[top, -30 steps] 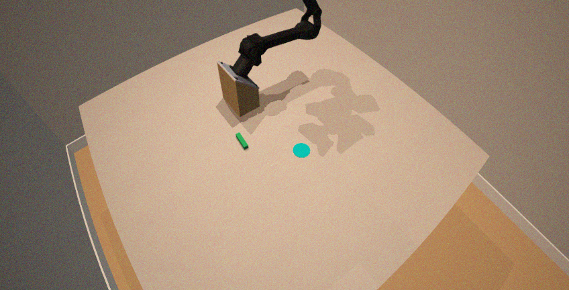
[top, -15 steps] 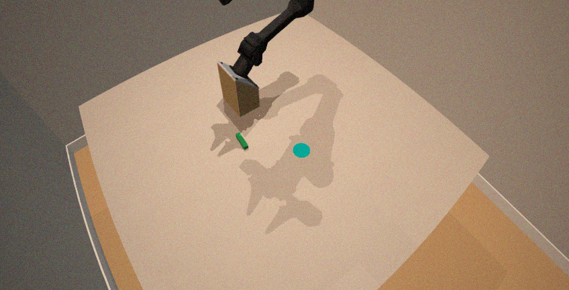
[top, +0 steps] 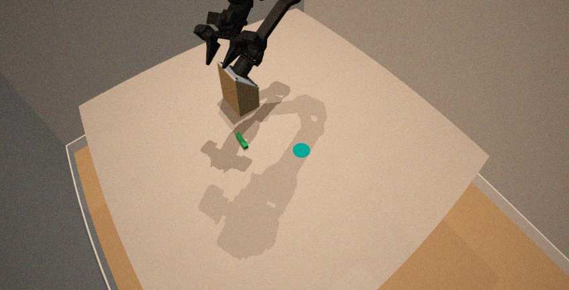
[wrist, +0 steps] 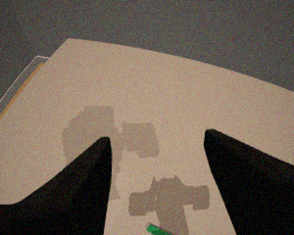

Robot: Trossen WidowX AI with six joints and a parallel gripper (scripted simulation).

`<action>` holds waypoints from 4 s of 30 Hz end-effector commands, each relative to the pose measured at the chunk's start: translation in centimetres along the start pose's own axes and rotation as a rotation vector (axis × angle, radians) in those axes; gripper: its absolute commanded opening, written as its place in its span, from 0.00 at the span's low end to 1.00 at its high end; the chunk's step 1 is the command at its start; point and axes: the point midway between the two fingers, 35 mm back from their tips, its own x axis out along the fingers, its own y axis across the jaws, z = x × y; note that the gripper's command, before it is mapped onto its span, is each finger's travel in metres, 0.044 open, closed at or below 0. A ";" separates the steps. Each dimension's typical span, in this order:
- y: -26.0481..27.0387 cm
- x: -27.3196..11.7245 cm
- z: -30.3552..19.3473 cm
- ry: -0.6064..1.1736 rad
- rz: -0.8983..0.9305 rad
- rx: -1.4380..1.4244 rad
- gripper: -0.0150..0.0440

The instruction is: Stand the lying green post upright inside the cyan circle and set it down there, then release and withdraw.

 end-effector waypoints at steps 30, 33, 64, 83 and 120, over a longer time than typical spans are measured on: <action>1.1 14.4 -23.8 0.959 0.426 -0.961 0.65; 0.8 16.6 -27.3 0.959 0.427 -0.961 0.65; 0.4 17.9 -28.9 0.948 0.397 -0.935 0.29; 0.9 15.7 -25.3 0.952 0.407 -0.947 0.29; 3.2 11.8 -21.1 0.965 0.400 -0.942 0.29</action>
